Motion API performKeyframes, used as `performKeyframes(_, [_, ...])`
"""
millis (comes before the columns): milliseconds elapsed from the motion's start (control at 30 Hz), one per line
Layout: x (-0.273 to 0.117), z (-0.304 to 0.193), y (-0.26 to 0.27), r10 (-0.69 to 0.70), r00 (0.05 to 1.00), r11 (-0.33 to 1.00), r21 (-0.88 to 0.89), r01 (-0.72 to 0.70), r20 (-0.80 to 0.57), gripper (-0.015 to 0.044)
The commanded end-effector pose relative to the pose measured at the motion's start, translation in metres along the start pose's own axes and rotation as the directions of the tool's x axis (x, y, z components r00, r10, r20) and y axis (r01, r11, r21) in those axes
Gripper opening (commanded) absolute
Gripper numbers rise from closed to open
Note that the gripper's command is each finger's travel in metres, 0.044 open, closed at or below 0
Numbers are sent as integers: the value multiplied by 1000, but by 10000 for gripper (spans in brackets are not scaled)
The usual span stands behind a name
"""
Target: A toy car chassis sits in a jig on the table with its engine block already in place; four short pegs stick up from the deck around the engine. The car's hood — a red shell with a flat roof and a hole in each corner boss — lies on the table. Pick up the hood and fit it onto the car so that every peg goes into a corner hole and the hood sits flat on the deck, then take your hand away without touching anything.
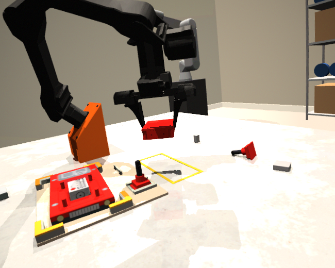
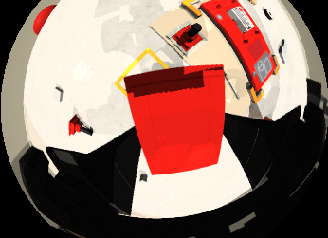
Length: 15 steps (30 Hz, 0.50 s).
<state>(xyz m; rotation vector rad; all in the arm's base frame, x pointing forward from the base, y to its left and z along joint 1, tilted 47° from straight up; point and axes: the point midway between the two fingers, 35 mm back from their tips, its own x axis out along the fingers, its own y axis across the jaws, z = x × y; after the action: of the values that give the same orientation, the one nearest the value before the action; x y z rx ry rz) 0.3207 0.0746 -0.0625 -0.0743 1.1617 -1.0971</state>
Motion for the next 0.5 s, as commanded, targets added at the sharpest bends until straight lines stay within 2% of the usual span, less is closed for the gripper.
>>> performKeyframes(0, [-8, 2, 0, 10, 1000, 1000, 11, -10, -3, 0])
performKeyframes(467, [-7, 40, -26, 12, 1000, 992, -126, -12, -7, 0])
